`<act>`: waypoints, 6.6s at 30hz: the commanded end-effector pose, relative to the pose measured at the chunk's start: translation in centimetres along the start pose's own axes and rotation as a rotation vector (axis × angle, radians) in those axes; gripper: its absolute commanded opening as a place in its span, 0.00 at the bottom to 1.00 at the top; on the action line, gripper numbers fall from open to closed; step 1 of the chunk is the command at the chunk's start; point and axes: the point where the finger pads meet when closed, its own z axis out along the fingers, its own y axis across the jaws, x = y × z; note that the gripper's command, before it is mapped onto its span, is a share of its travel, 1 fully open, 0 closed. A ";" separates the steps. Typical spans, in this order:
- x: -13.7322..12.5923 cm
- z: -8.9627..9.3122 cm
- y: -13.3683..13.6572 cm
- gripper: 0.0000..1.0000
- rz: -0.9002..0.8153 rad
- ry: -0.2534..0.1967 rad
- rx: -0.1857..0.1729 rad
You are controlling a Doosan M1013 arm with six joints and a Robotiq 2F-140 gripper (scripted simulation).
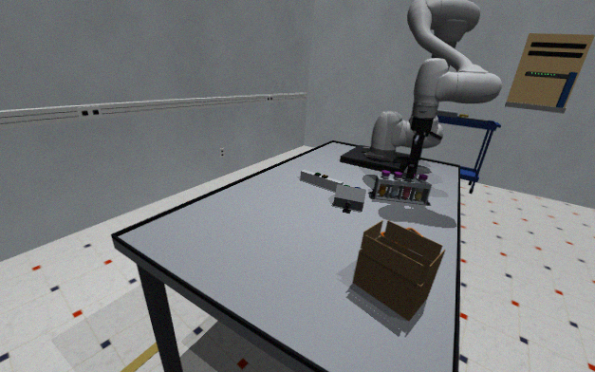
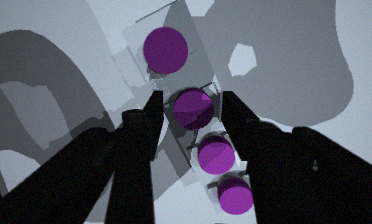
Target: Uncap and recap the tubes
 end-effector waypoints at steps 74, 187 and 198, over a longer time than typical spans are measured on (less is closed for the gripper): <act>0.0 -0.1 0.0 0.41 -0.294 -0.030 -0.005; 0.1 -0.1 0.0 0.30 -0.328 -0.032 -0.004; 0.1 -0.1 0.0 0.30 -0.702 -0.033 0.002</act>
